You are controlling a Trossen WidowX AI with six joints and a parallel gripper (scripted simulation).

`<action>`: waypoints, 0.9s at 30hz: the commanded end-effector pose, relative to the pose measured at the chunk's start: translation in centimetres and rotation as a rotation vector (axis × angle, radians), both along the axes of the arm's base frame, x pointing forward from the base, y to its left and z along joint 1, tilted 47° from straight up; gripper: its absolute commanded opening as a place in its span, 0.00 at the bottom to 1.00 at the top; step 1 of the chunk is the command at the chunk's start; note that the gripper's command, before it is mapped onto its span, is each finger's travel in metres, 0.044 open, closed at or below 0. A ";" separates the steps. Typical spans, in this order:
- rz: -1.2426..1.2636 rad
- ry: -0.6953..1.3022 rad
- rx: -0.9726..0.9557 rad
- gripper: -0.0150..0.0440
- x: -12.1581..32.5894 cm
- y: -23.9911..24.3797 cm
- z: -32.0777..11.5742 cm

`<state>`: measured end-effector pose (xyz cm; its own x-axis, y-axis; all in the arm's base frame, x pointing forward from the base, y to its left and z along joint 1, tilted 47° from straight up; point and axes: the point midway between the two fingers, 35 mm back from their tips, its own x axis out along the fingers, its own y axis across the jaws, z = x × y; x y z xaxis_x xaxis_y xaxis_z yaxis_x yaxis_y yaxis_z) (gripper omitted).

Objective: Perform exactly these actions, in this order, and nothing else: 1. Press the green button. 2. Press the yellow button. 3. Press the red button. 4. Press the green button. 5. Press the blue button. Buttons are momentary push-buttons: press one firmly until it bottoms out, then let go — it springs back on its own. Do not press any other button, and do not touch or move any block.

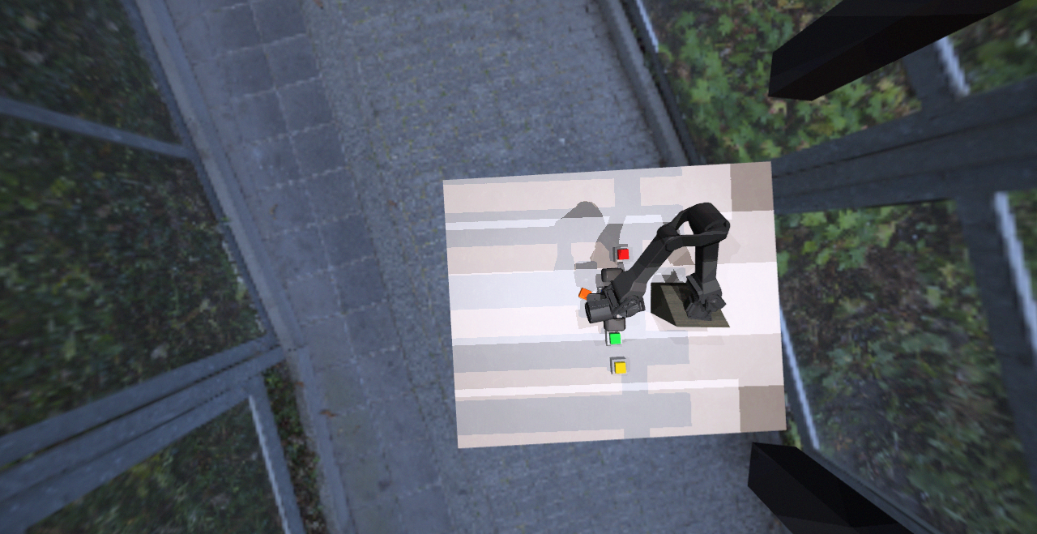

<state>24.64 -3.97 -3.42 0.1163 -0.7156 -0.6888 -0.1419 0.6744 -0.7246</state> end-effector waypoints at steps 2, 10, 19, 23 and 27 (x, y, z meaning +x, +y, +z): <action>0.003 0.011 -0.006 0.29 -0.3 -0.1 -0.1; 0.003 0.011 -0.005 0.29 -0.6 2.4 2.3; 0.018 0.015 0.040 0.60 1.1 10.2 -1.3; 0.017 0.020 0.047 0.78 0.4 15.9 -4.6; 0.009 0.017 0.032 0.93 -1.9 20.9 -8.3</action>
